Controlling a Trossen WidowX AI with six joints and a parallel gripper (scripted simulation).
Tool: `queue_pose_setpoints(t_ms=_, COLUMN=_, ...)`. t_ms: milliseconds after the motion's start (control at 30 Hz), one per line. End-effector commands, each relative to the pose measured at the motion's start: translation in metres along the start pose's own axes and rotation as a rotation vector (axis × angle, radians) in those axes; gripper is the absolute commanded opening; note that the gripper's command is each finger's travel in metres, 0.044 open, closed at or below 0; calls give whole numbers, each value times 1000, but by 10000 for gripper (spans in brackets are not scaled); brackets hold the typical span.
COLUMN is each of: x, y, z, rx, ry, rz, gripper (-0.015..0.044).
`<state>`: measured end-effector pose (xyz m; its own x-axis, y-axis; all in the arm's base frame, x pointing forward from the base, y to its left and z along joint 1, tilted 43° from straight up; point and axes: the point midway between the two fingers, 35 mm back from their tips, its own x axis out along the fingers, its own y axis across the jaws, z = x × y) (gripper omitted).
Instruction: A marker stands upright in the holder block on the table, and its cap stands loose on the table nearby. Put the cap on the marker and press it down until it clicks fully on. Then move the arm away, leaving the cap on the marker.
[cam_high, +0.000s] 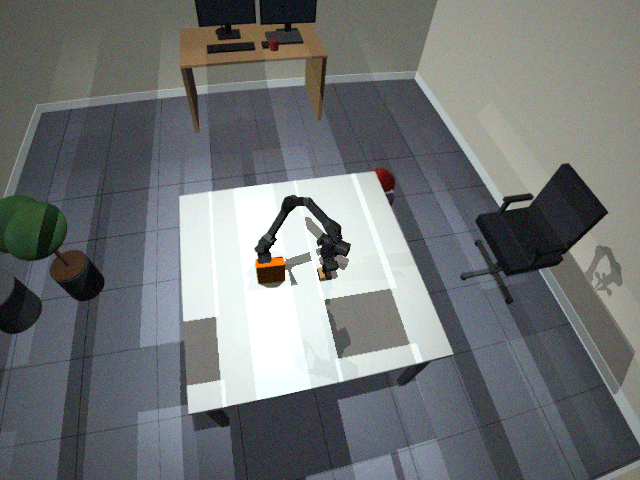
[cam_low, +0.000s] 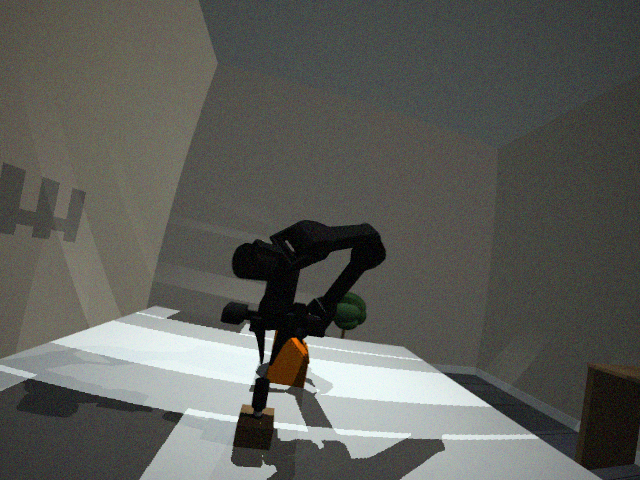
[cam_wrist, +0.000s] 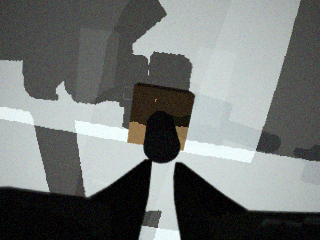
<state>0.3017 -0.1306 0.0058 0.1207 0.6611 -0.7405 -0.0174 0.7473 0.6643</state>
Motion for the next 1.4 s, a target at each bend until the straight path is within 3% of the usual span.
queue_pose_setpoints(t_ms=0, x=2, y=0, z=-1, rx=55, ry=2, rz=1, gripper=0)
queue_pose_setpoints(t_ms=1367, x=42, y=0, z=0, rx=55, ry=1, rz=3, gripper=0)
